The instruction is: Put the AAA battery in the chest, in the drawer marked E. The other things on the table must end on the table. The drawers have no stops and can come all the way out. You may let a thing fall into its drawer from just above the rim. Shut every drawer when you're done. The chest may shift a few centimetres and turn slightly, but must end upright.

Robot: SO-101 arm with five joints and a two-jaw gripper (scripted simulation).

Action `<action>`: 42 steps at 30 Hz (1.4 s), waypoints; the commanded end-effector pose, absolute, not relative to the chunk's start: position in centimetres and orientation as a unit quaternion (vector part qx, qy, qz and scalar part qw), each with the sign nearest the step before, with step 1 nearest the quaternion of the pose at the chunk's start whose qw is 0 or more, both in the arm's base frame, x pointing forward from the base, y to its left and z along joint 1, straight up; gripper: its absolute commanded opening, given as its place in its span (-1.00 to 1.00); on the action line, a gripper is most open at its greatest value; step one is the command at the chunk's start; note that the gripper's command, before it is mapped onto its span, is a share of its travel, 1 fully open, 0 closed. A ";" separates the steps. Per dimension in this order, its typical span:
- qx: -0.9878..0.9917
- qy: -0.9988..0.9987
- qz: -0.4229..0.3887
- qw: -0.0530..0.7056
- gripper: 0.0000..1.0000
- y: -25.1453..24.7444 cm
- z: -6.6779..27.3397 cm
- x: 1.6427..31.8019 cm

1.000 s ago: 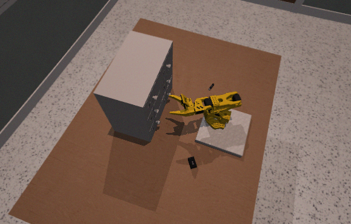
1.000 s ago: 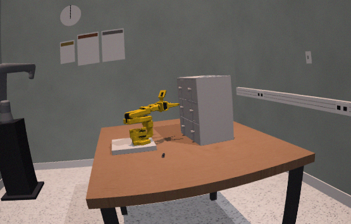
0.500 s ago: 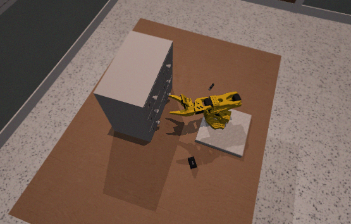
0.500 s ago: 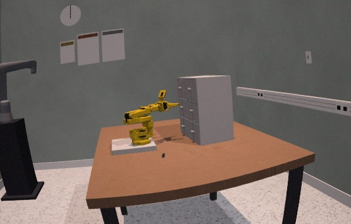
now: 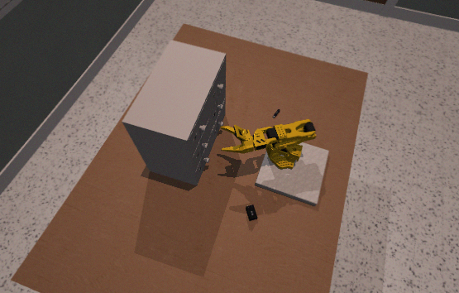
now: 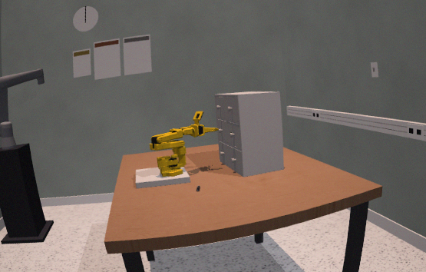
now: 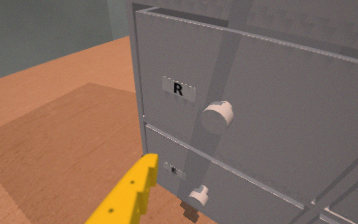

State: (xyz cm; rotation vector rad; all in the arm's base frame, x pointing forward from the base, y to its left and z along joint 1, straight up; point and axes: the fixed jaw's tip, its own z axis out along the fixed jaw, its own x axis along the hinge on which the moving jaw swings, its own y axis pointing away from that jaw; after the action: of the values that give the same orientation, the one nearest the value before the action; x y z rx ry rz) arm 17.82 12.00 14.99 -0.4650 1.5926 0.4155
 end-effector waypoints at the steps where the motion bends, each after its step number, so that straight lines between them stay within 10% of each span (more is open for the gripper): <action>1: -0.215 0.731 0.178 0.623 0.00 12.1 14.5 17.7; 42: -0.281 0.919 0.070 0.269 0.00 8.8 10.5 12.8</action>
State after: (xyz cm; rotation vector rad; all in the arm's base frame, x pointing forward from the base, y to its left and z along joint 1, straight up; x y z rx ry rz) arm 13.45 9.27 10.41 -0.7293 2.4118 0.2142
